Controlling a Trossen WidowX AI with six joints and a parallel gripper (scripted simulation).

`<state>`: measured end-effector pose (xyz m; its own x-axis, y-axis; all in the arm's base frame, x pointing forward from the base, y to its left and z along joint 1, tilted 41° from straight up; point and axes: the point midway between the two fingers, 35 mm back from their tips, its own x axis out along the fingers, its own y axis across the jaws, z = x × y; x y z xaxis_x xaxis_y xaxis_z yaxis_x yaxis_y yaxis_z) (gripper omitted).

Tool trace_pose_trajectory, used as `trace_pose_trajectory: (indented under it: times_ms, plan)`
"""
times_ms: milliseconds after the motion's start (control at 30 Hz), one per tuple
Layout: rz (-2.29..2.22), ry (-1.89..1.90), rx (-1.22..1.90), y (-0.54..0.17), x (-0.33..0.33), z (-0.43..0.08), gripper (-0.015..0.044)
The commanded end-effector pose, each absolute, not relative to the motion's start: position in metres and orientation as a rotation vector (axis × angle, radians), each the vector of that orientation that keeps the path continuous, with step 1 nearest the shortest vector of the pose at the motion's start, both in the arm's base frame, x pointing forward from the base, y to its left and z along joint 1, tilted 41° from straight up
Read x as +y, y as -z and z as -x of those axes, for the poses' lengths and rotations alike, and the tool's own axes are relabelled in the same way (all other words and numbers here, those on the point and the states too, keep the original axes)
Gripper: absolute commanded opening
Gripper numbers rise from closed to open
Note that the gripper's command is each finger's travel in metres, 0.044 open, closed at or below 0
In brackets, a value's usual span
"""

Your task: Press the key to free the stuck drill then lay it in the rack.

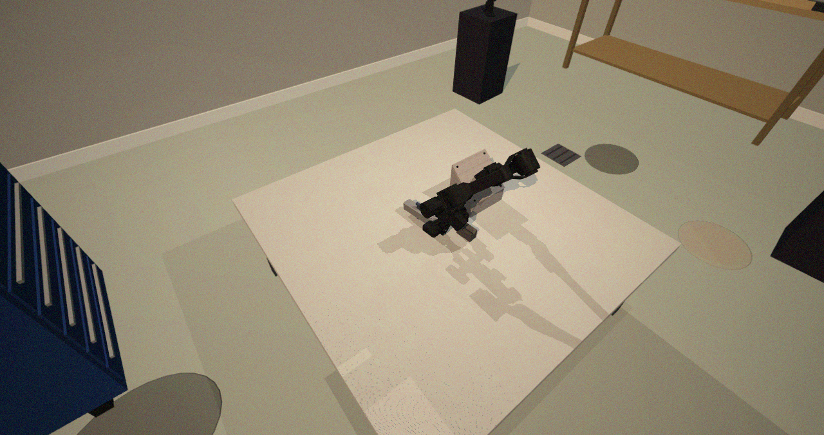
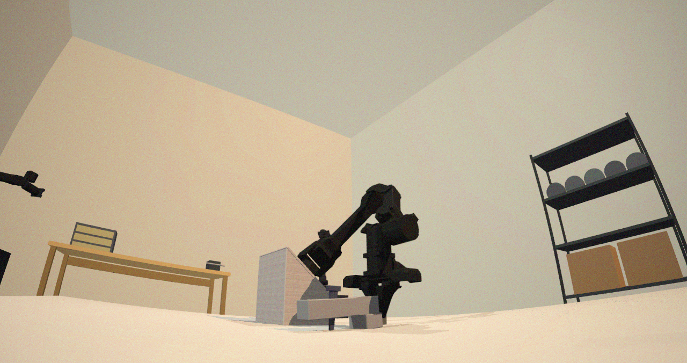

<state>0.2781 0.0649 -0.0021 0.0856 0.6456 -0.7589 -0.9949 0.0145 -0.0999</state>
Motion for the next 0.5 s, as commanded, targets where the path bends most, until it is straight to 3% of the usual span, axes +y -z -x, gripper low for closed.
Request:
trace_pose_trajectory:
  times_ms: [0, 467]
  plan:
    - [0.737, -1.407, 0.602, -0.001, 0.068, -0.278, 0.0000]
    - [0.735, -1.408, 0.602, -0.011, 0.079, -0.277, 0.0000]
